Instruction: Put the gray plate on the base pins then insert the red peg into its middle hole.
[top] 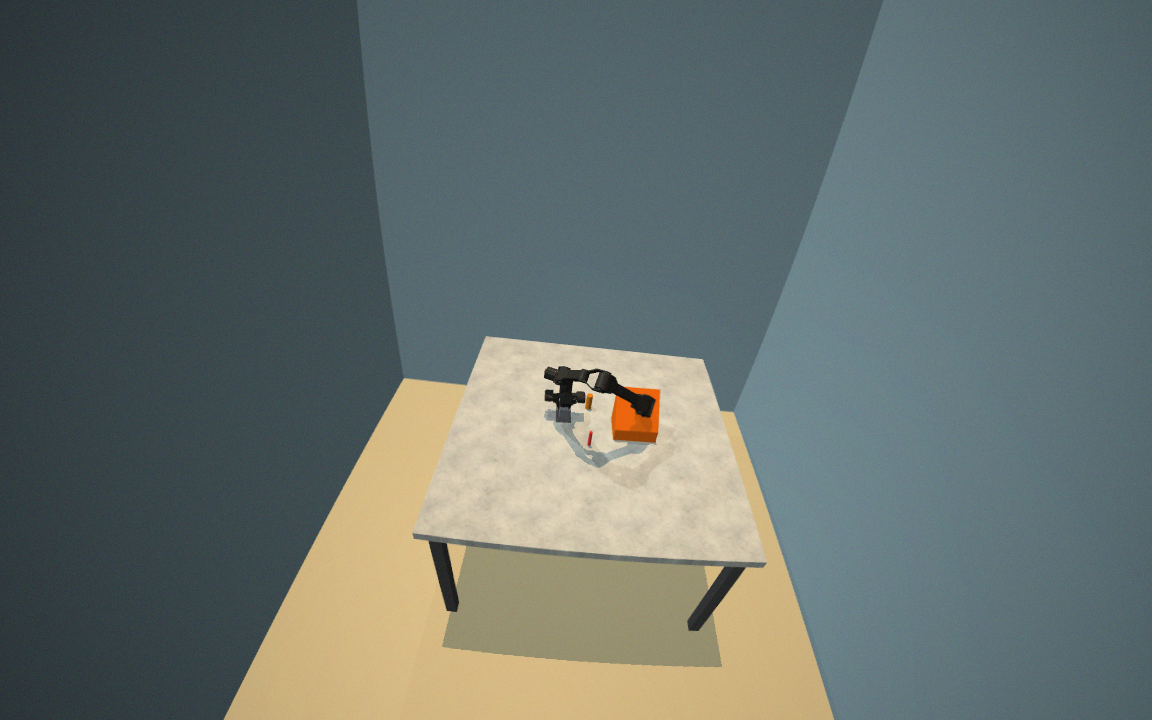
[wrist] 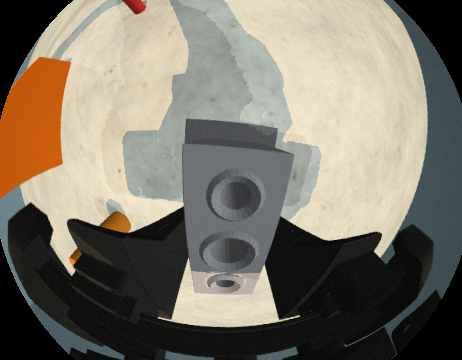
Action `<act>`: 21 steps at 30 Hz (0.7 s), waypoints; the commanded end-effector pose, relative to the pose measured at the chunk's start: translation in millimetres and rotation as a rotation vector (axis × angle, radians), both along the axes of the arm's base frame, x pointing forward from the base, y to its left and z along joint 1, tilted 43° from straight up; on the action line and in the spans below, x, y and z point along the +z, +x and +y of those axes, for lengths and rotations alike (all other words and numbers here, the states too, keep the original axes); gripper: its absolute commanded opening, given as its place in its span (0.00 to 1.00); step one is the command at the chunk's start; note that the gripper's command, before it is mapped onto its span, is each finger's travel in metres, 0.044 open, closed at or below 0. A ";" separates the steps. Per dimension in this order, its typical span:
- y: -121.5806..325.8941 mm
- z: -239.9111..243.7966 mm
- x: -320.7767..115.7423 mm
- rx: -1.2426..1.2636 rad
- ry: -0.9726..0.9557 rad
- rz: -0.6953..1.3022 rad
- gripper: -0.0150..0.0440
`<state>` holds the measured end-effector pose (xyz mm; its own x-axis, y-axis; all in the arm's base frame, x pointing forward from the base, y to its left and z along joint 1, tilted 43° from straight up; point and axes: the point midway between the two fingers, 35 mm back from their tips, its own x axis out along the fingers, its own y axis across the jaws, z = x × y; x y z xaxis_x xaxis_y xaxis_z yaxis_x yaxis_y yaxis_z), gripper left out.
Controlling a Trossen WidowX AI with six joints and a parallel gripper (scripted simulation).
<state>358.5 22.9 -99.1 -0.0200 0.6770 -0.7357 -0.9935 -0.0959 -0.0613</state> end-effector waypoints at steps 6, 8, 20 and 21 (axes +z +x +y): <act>0.1 0.0 0.4 0.001 0.000 -0.001 0.92; 0.1 0.0 0.4 0.001 0.000 -0.001 1.00; 4.9 -73.9 77.1 -0.002 -0.004 0.007 1.00; 3.8 -79.1 83.5 -0.002 -0.003 0.008 1.00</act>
